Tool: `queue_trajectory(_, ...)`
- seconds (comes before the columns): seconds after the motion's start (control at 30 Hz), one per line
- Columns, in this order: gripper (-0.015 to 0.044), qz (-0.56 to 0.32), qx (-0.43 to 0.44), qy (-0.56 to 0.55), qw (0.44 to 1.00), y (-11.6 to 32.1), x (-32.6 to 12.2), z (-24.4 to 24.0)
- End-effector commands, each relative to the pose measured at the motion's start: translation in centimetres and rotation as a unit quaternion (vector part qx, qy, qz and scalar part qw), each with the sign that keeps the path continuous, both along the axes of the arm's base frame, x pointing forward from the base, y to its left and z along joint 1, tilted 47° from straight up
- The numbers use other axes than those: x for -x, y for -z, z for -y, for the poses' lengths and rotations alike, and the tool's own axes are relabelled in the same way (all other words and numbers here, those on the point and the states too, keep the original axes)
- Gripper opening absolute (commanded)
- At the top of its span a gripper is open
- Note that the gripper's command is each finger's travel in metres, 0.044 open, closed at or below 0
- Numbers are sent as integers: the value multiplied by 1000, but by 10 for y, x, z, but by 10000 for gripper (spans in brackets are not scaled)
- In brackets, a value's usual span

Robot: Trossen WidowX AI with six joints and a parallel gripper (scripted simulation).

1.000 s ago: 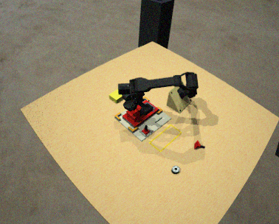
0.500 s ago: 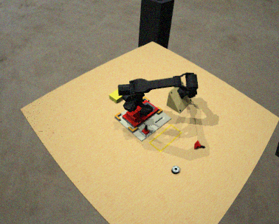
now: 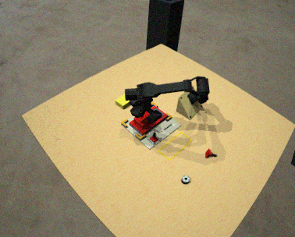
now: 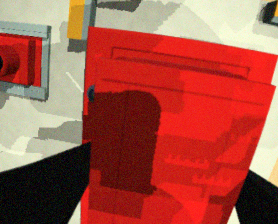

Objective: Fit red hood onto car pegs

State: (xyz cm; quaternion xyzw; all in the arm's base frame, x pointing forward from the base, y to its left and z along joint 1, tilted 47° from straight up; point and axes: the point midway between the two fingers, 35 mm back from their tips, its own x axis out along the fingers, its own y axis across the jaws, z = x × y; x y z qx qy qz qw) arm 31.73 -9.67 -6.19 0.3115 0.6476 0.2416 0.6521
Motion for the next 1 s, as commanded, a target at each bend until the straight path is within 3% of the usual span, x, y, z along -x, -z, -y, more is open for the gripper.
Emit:
queue_trajectory(0.0,0,2,2,0,1000,-2,0,3)
queue_trajectory(0.97,0,4,2,1,1000,2,-1,-1)
